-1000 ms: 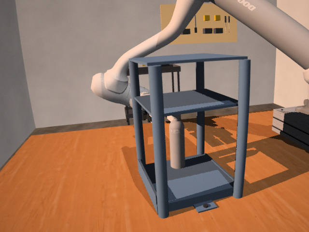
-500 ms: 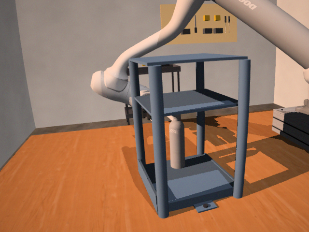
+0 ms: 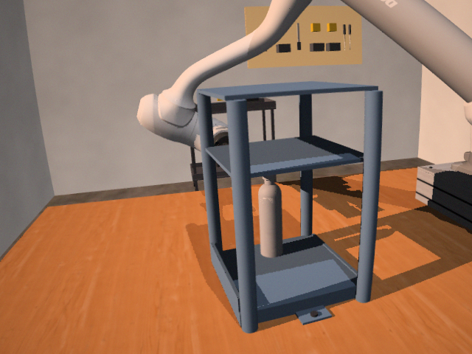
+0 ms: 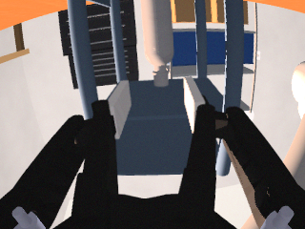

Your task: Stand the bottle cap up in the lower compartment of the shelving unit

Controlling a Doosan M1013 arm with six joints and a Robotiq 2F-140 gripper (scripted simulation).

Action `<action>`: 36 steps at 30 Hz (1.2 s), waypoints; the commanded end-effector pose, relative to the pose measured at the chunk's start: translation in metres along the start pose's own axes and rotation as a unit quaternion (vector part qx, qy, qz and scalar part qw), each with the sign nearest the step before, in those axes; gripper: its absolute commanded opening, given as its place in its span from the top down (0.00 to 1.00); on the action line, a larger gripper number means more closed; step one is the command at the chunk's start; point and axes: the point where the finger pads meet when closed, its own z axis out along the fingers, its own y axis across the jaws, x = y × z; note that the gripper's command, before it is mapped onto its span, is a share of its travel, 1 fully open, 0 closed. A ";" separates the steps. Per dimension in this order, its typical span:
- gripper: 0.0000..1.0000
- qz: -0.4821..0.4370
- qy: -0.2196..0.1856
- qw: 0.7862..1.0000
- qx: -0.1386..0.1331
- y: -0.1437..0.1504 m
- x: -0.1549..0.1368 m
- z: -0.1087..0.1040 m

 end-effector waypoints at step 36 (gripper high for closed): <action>0.00 0.003 -0.005 1.000 0.001 0.001 -0.062 -0.001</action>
